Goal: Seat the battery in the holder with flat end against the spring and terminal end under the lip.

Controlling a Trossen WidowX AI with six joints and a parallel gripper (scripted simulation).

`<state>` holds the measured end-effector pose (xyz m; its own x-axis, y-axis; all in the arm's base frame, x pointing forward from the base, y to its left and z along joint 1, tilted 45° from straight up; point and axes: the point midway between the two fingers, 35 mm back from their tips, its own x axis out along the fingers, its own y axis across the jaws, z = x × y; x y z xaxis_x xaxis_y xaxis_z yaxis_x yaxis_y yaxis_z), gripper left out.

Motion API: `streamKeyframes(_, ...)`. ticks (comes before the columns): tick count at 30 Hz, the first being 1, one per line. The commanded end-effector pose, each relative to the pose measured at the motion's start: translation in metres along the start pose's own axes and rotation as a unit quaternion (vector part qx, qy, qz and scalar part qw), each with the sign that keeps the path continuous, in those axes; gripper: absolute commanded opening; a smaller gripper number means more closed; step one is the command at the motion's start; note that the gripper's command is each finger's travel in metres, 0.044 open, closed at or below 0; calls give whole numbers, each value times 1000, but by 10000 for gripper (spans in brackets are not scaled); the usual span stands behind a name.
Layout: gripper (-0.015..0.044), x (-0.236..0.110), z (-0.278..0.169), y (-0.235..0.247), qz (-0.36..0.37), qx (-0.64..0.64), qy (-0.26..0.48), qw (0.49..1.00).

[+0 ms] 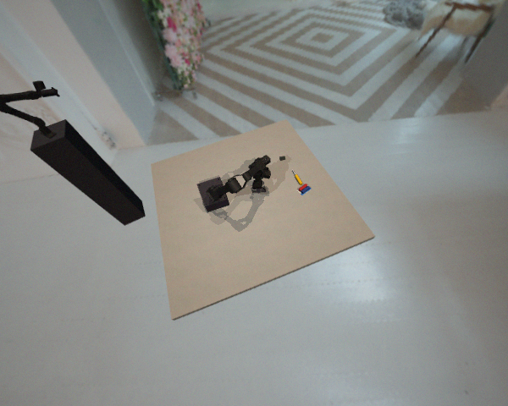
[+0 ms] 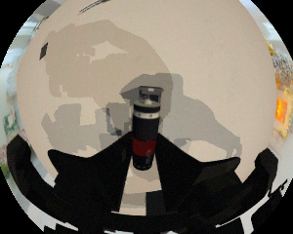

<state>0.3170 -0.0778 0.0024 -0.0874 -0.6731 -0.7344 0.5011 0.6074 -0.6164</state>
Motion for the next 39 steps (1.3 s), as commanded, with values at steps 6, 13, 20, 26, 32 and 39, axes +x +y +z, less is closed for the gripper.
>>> streamKeyframes(6, 72, 19, 1, 0, 3, -8, -49, 999)
streamKeyframes(13, 72, 30, 2, -2, 5, -8, -87, 996)
streamKeyframes(20, 72, 36, 2, -6, 8, -8, -115, 993)
streamKeyframes(26, 72, 39, 1, -5, 10, -9, -124, 992)
streamKeyframes(32, 72, 42, 1, -3, 12, -11, -140, 990)
streamKeyframes(39, 72, 46, -1, -1, 15, -12, -158, 987)
